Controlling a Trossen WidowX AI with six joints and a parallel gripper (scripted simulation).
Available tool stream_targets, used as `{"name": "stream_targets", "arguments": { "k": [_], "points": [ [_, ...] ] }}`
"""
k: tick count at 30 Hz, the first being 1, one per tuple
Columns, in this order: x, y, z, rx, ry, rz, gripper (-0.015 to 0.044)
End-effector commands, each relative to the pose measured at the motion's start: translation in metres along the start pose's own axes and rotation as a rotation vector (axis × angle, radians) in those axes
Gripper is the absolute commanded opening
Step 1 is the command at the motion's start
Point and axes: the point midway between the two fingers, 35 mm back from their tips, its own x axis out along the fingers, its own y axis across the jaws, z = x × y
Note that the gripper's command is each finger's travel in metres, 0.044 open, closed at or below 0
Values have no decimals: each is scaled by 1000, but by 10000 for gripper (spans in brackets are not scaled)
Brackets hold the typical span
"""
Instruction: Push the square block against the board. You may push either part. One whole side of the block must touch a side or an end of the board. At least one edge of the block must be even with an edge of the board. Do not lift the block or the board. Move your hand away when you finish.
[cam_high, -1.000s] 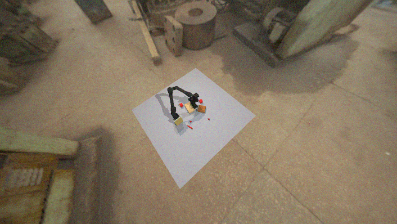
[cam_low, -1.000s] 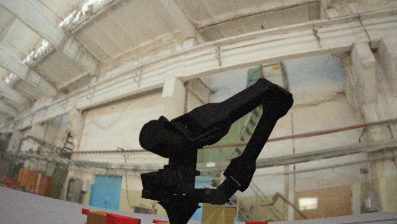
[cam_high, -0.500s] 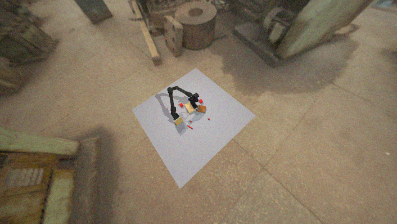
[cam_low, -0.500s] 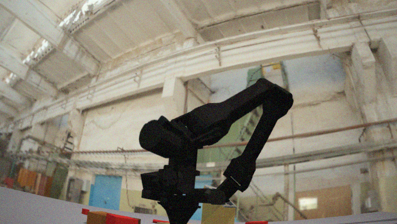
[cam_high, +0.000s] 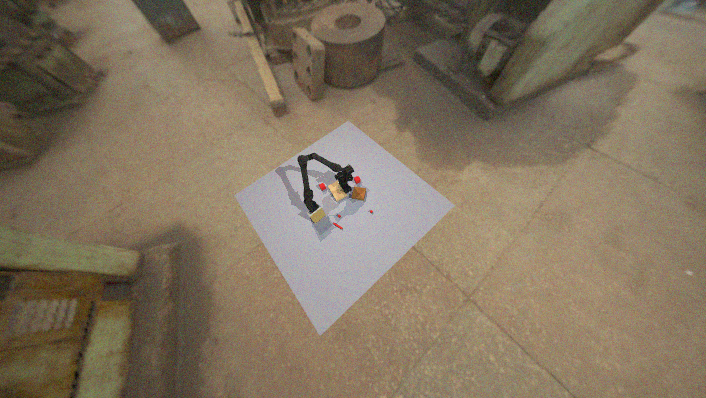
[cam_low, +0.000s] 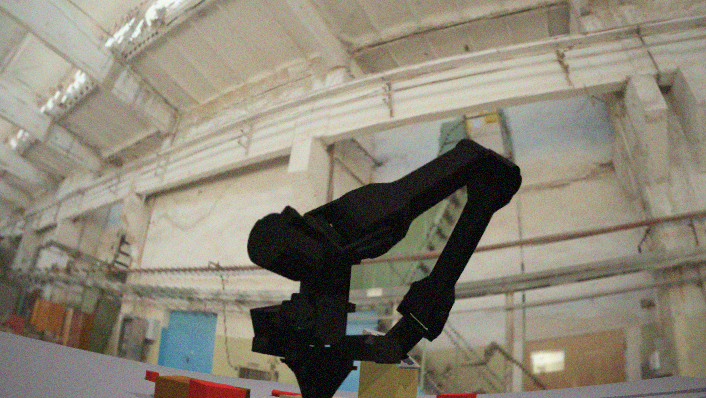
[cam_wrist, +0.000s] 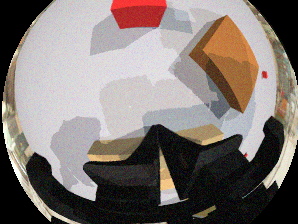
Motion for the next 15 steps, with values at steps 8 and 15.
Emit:
{"name": "stream_targets", "arguments": {
  "k": [8,15],
  "points": [
    [2,0,3,7,12,1,0],
    [2,0,14,6,11,1,0]
  ]
}}
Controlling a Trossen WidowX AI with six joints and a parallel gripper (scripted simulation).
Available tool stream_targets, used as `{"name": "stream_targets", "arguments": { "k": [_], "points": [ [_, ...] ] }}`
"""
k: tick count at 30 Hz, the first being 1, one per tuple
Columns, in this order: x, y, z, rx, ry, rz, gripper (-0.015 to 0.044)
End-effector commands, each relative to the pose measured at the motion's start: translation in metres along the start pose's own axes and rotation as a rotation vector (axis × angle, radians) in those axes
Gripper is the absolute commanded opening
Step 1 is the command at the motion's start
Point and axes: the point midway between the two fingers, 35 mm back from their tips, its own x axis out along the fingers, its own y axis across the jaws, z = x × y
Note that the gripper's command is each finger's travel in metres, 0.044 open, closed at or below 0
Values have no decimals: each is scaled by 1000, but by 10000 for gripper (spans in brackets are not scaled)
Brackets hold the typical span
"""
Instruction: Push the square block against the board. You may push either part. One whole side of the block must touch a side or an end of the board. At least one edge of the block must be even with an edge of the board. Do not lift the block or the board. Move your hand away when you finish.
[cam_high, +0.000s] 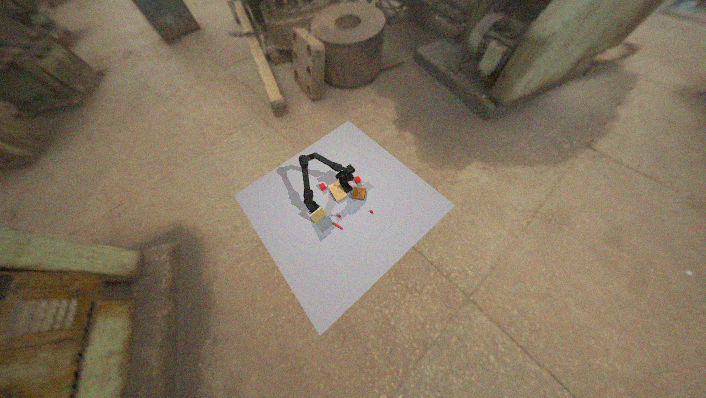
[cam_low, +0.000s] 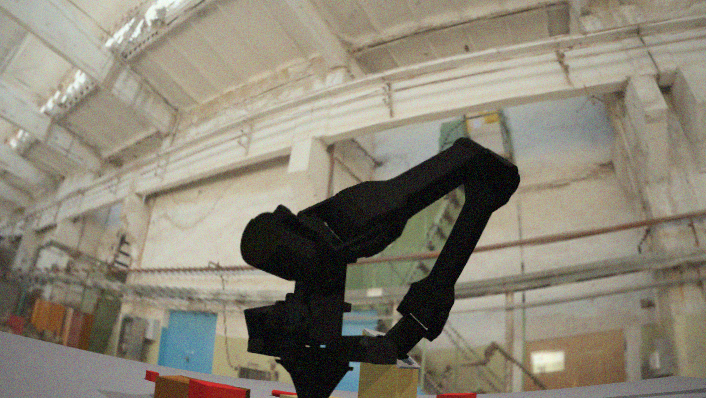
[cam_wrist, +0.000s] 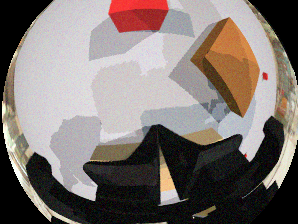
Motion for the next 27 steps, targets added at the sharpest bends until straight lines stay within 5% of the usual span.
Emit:
{"name": "stream_targets", "arguments": {
  "k": [1,21,27],
  "points": [
    [1,-1,8,0,2,2,0],
    [1,-1,38,-1,1,2,0],
    [-54,0,34,-1,1,0,0]
  ]
}}
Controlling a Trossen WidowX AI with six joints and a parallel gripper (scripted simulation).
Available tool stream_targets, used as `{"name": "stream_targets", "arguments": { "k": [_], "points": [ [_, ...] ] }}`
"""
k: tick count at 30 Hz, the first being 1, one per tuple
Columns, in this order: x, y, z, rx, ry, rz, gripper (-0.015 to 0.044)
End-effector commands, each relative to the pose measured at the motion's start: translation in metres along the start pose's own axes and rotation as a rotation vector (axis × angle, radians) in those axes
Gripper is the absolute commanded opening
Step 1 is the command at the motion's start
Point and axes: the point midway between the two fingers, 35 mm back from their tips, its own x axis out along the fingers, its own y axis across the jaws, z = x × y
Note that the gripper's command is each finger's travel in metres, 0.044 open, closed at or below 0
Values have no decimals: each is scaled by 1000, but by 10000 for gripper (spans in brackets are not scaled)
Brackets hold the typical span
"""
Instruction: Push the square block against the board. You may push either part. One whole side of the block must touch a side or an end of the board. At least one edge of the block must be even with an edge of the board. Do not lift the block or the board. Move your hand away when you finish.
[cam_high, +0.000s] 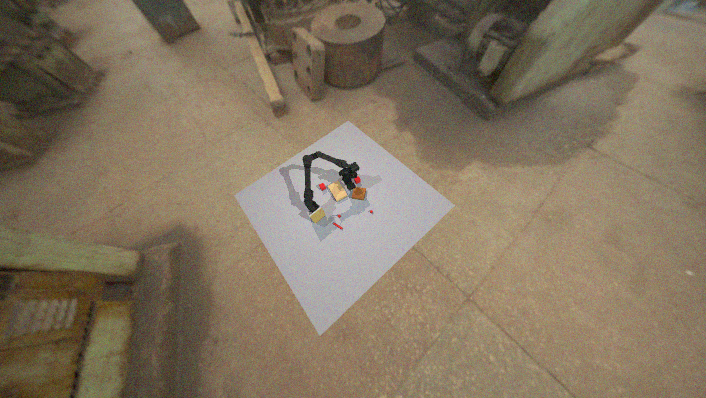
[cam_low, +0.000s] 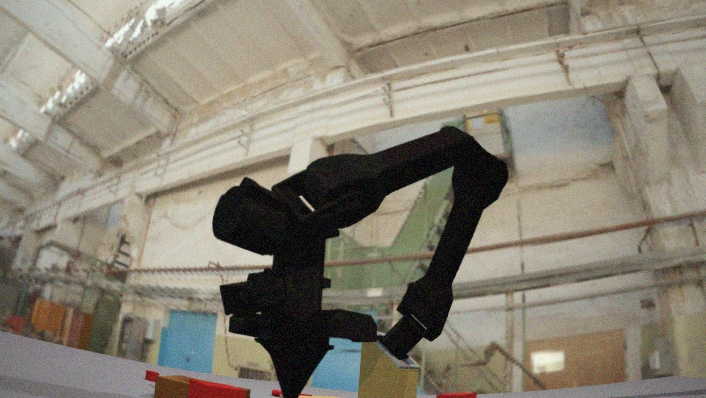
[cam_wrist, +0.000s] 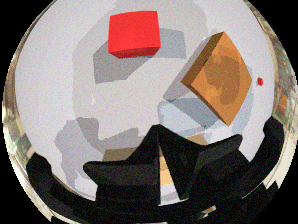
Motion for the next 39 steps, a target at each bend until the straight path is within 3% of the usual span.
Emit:
{"name": "stream_targets", "arguments": {
  "k": [1,9,39],
  "points": [
    [-32,4,4,-18,-28,1,0],
    [-32,9,1,-68,-28,-1,0],
    [-31,89,-89,-1097,-22,-19,0]
  ]
}}
